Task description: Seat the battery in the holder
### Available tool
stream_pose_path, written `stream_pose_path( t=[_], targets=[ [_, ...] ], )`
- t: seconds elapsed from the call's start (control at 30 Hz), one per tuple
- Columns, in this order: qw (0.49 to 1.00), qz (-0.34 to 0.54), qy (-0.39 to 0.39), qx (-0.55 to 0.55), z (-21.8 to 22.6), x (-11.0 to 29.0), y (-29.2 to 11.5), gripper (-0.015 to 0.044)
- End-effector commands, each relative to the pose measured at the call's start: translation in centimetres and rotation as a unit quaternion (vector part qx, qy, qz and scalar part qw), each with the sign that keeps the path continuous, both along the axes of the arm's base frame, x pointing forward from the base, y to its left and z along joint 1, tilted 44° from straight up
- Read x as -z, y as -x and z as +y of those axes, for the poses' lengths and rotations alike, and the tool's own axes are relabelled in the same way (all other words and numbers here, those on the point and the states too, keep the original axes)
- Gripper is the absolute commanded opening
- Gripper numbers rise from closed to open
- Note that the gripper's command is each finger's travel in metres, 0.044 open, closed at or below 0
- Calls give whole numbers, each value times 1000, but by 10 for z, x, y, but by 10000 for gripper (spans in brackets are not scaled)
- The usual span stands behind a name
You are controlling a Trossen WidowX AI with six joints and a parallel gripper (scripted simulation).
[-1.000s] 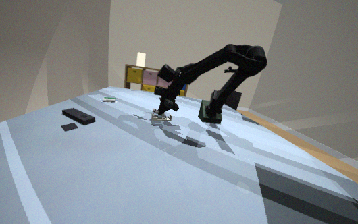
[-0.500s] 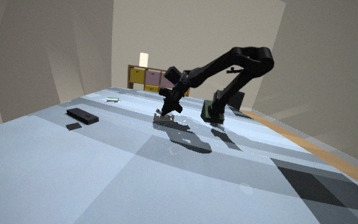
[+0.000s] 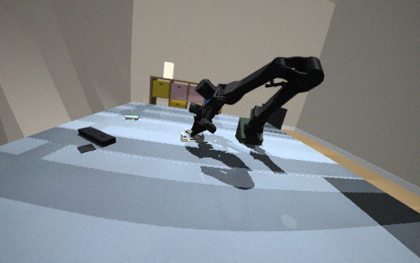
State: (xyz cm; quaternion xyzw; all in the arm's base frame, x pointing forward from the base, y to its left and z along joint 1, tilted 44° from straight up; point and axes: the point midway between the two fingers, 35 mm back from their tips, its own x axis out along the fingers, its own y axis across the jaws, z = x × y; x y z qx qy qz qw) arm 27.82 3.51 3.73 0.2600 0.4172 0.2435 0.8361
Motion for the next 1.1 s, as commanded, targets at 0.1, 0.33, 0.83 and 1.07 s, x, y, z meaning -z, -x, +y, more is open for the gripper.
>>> stream_pose_path(
  t=[0.1, 0.33, 0.83, 1.07],
  targets=[
    [1000, 1, 0, 0, 0, 3, 9, 59],
    [1000, 3, 3, 1, 0, 4, 13, 59],
    [1000, 21, 12, -11, 0, 5, 12, 59],
    [999, 35, 17, -22, 0, 6, 9, 59]
  ],
)
